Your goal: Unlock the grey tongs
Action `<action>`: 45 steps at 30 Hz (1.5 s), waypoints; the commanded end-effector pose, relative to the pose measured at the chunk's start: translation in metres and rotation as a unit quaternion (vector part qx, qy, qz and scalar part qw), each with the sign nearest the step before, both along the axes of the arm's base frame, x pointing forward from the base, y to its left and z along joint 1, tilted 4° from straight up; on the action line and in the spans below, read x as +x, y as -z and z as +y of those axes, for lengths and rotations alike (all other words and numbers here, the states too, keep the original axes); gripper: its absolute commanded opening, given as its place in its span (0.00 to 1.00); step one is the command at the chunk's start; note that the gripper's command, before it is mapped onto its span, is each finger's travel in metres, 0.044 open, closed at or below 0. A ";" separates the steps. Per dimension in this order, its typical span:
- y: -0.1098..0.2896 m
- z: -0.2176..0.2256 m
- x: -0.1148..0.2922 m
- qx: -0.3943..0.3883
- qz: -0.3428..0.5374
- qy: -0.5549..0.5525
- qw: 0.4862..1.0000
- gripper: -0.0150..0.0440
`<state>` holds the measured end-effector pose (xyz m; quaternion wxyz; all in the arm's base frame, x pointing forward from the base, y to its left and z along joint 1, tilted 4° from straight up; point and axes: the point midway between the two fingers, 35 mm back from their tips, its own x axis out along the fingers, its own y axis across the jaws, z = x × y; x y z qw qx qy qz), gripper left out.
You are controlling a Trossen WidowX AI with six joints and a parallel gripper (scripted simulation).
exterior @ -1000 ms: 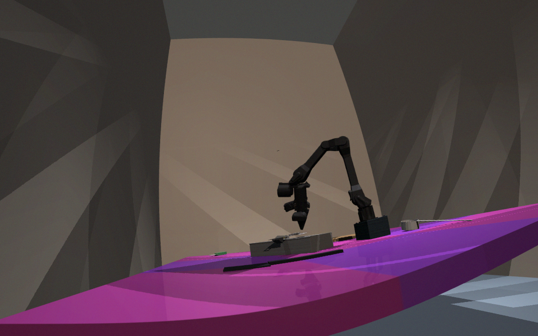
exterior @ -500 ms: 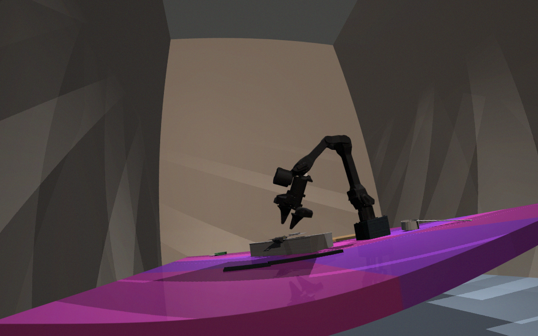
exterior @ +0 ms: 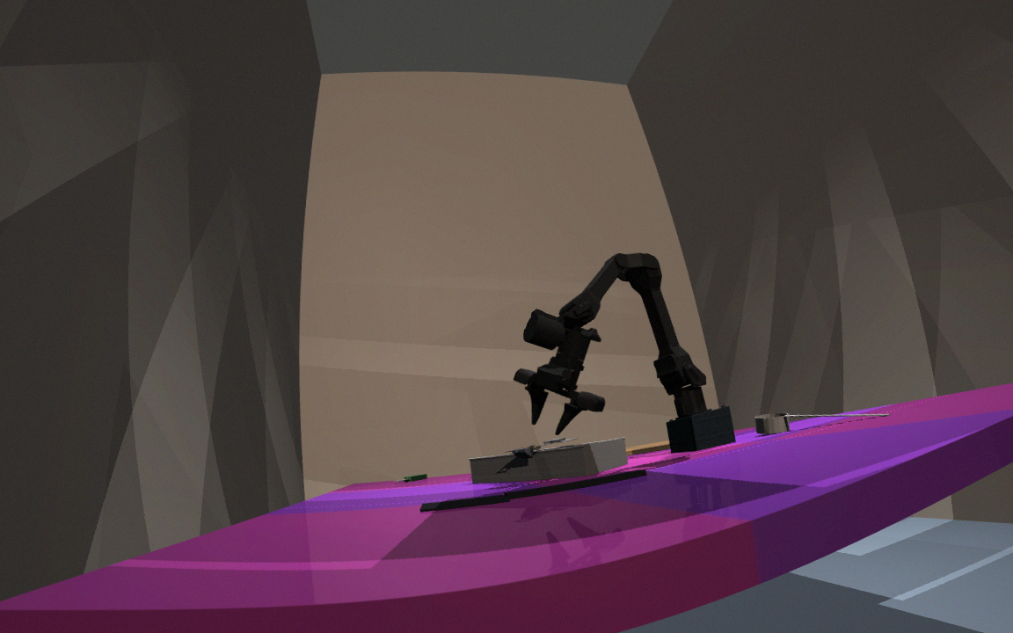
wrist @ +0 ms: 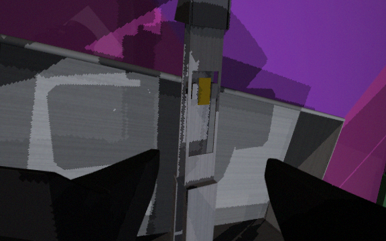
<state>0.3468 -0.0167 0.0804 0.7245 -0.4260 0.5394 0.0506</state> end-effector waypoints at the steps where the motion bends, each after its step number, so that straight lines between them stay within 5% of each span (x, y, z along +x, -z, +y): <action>1: 0.001 0.009 -0.002 -0.002 0.002 -0.003 1.000 0.69; 45: 0.050 -0.015 0.025 -0.003 0.001 -0.003 1.000 0.69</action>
